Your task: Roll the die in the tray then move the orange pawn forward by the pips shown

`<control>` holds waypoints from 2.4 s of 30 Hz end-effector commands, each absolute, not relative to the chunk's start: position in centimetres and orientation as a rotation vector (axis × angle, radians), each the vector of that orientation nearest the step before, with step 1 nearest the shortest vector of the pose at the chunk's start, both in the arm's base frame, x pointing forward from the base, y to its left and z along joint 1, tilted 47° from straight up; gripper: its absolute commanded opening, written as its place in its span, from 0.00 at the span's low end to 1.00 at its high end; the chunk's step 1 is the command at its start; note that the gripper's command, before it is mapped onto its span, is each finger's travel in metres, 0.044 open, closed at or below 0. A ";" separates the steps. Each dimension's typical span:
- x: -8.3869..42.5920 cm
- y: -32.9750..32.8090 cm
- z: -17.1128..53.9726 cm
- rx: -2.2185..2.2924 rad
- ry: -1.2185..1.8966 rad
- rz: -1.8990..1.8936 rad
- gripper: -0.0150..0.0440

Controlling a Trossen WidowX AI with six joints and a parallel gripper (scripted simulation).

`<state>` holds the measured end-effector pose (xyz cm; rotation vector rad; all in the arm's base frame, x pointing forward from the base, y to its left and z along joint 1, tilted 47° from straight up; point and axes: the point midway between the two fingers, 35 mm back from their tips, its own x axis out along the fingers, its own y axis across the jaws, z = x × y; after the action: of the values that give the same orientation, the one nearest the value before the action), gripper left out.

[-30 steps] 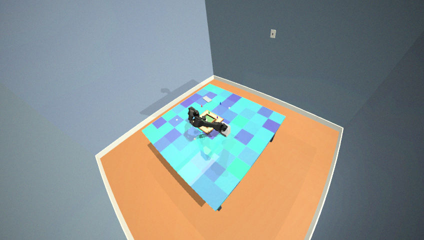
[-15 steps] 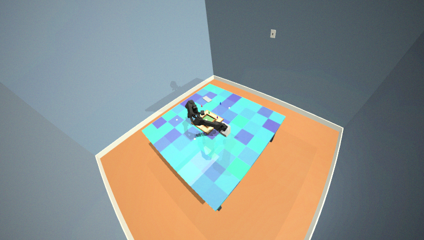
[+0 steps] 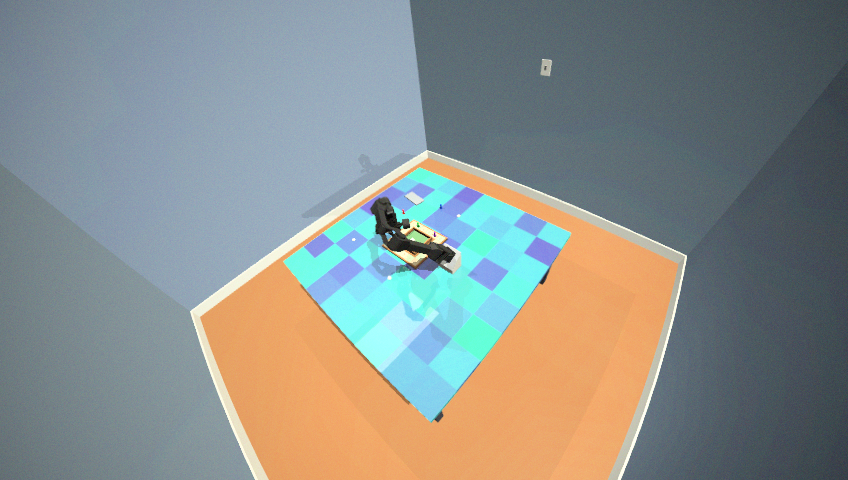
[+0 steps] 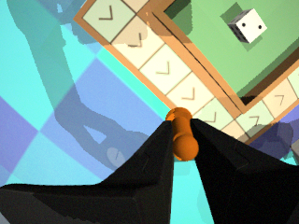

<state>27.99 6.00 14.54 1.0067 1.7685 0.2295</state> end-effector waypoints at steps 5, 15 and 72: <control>25.8 7.0 13.6 1.003 1.765 0.227 0.25; 22.9 8.1 12.0 1.004 1.766 0.227 0.25; 19.1 9.6 9.2 1.003 1.767 0.226 0.88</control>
<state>18.48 11.61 7.46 1.0005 1.7805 0.2275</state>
